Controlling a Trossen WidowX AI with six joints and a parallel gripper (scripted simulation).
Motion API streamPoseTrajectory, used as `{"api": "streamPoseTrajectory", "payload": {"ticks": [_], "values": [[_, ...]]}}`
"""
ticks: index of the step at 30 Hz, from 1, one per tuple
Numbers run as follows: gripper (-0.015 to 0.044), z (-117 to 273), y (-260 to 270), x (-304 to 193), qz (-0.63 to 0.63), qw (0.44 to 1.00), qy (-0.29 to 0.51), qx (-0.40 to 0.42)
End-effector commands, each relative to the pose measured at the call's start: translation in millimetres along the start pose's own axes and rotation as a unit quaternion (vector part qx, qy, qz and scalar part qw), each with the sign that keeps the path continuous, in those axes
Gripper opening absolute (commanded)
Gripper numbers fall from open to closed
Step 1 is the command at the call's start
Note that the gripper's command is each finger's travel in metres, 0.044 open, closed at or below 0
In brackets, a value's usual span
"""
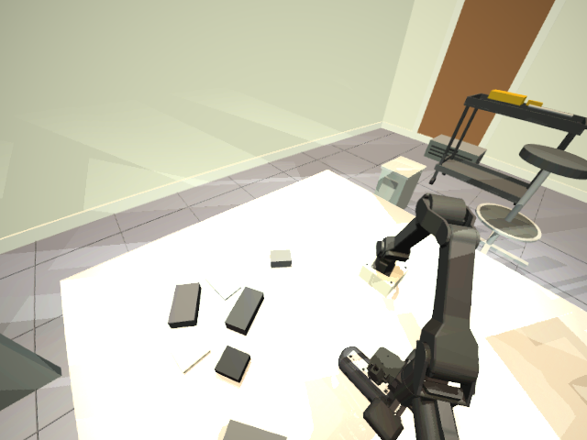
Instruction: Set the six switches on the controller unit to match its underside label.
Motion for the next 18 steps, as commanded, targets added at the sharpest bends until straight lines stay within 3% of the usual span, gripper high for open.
{"api": "streamPoseTrajectory", "payload": {"ticks": [1,18], "values": [[0.0338,-8,-2,2,-0.003,1.0,-0.007,-0.007],[0.0338,-21,-2,-1,-0.003,1.0,-0.007,-0.007]]}}
Point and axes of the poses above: the point midway between the two fingers, 35 mm back from their tips, its own z axis back along the fingers, its own y axis across the jaws, x = y × z, the point moved 1 cm from there along z, back along the fingers, and after that the axes turned 12 degrees about z, right-handed, at the moved point
